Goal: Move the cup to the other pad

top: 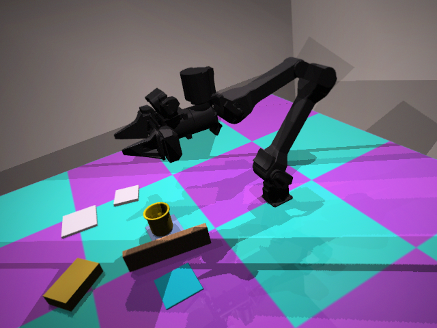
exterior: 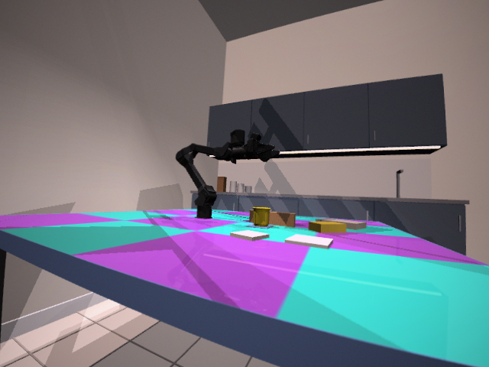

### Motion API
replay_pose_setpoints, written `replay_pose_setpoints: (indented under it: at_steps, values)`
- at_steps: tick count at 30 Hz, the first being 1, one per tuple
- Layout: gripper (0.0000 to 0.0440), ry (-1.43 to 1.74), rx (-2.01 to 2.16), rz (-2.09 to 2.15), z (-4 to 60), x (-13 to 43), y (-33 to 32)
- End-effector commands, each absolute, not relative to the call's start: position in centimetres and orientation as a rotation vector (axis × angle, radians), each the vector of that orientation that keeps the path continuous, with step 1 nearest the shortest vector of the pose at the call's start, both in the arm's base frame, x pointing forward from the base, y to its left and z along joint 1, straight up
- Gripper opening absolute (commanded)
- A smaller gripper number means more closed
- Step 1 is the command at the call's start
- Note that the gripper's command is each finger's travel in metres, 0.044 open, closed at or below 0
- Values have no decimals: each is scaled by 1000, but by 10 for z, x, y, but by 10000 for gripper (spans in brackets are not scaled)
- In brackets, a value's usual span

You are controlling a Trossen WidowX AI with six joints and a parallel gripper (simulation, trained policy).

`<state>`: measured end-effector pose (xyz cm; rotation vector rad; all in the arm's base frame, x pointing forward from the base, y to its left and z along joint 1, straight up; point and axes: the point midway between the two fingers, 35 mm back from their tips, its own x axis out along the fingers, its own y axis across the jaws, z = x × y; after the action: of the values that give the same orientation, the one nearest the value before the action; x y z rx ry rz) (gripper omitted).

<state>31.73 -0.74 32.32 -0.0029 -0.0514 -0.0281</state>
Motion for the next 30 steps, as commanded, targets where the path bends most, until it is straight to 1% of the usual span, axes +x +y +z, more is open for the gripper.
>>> replay_pose_setpoints:
  at_steps: [1, 10, 11, 12, 18, 30]
  values:
    - [374, -45, 1, -29, 323, 318, -7]
    - [137, 50, 44, -24, 310, 321, -1]
    - [113, 64, 50, -22, 309, 322, 0]
    - [99, 79, 56, -20, 307, 322, 1]
    - [94, 162, 96, 2, 300, 327, 10]
    - [102, 339, 174, 25, 288, 336, 28]
